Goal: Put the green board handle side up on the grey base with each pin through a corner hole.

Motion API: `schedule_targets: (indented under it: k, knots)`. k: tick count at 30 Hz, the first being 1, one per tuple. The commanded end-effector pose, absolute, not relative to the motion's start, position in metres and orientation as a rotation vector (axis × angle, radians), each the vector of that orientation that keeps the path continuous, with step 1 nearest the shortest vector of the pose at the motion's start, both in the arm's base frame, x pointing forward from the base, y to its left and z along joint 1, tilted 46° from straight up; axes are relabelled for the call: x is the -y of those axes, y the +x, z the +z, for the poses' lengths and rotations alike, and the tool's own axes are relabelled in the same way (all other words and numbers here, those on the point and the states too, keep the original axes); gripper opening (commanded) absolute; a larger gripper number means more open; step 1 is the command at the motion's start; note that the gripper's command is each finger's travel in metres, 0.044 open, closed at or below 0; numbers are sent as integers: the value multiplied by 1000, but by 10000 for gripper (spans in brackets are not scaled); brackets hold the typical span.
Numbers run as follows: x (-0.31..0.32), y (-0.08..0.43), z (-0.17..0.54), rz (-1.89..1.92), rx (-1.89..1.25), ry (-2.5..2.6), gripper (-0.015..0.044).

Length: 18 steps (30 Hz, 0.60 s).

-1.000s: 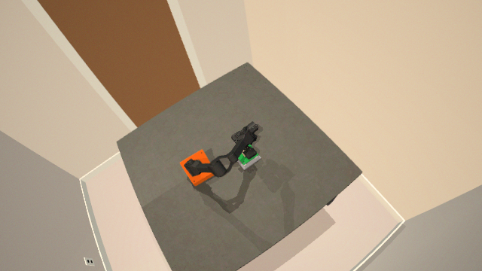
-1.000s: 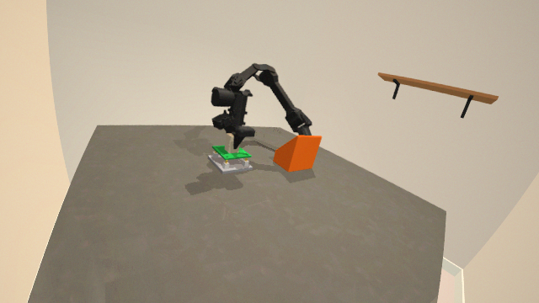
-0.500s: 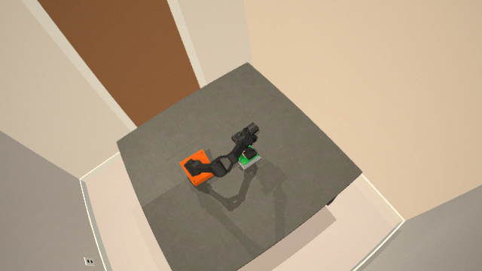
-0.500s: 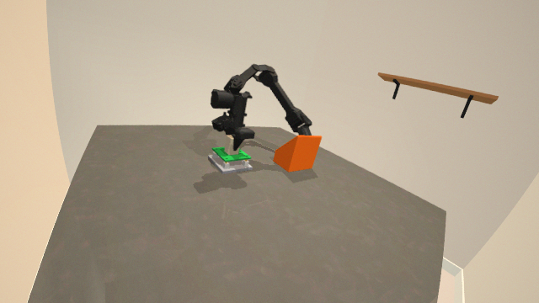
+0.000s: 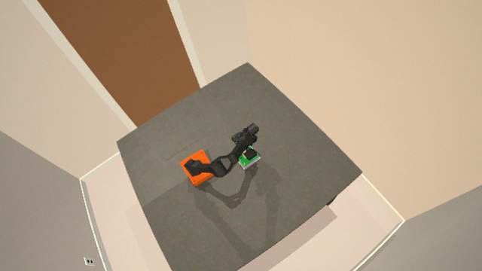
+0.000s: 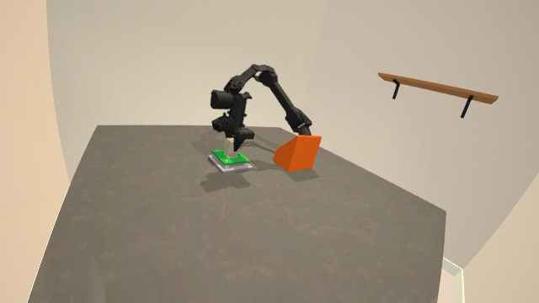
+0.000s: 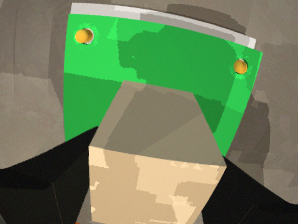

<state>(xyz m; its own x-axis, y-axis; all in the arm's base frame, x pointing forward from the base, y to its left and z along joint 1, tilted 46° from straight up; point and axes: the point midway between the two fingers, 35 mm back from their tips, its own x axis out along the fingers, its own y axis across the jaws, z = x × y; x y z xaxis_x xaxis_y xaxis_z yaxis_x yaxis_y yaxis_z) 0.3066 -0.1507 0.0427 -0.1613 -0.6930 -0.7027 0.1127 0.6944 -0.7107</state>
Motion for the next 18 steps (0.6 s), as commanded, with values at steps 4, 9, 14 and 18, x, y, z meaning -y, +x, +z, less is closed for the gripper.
schedule_targets:
  k: [4, 9, 14, 18]
  knots:
    - [150, 307, 43, -759, -1585, -487, 420]
    - [132, 311, 60, -757, -1586, -486, 440]
    - [122, 312, 70, -757, -1586, -486, 440]
    - [108, 315, 84, -756, -1590, -490, 440]
